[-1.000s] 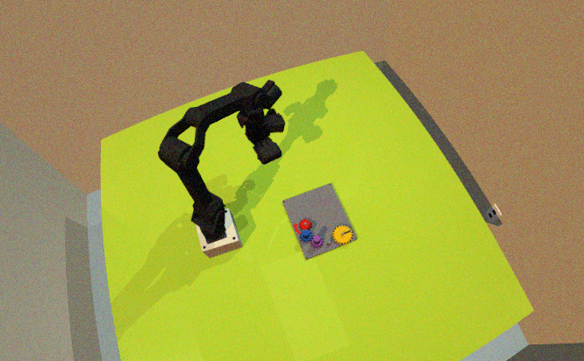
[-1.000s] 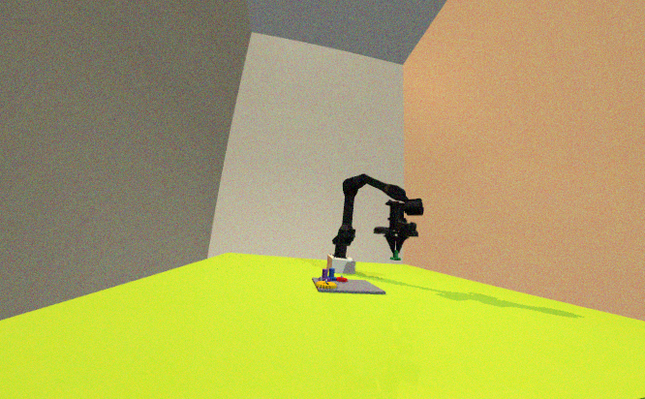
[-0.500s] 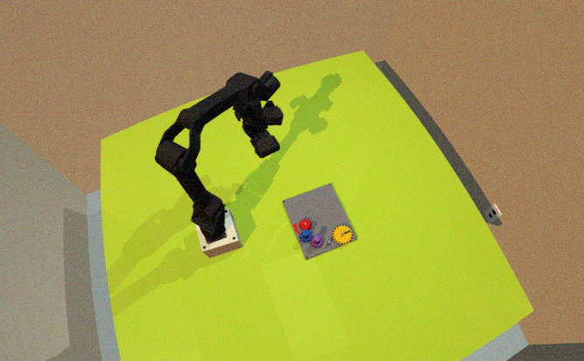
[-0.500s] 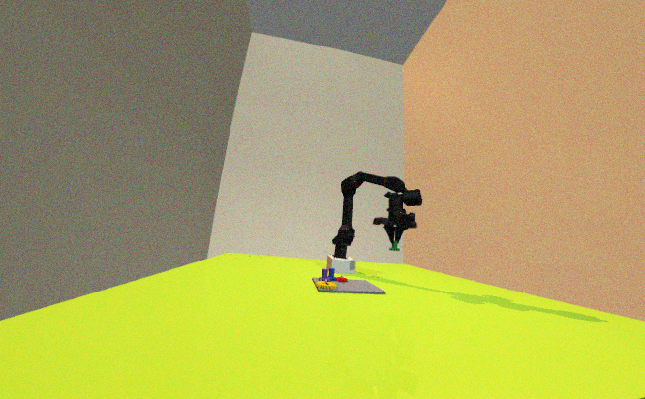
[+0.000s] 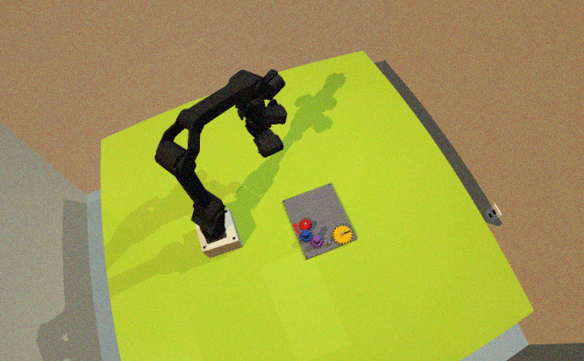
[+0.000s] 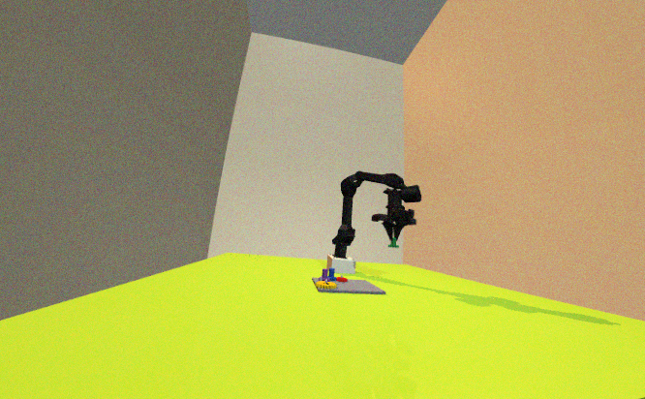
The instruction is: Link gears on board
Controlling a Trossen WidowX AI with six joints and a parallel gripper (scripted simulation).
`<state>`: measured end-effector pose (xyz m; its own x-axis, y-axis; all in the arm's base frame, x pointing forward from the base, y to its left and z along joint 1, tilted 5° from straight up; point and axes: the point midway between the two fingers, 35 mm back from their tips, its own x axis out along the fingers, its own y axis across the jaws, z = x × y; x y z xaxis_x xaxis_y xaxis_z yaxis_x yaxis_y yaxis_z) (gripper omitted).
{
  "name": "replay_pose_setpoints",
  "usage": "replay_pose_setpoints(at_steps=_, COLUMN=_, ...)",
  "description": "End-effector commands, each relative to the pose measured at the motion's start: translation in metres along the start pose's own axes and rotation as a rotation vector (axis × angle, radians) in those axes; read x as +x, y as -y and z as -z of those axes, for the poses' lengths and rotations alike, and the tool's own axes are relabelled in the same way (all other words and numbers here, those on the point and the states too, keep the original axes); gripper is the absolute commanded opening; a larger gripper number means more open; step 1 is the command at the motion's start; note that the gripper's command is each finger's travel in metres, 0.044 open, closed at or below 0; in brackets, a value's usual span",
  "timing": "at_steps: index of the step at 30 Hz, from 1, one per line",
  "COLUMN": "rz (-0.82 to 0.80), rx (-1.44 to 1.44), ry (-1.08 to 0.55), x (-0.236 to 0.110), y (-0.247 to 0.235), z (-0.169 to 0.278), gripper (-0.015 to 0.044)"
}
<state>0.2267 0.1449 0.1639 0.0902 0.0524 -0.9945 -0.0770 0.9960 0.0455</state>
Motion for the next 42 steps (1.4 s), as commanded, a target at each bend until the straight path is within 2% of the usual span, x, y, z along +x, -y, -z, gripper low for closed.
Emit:
replay_pose_setpoints(at_steps=1, rz=-0.002, rx=0.0, ry=0.003, x=0.002, y=0.005, z=-0.006, gripper=0.0)
replay_pose_setpoints(at_steps=42, rz=0.004, rx=0.027, ry=-0.002, x=0.025, y=0.078, z=-0.051, gripper=0.0)
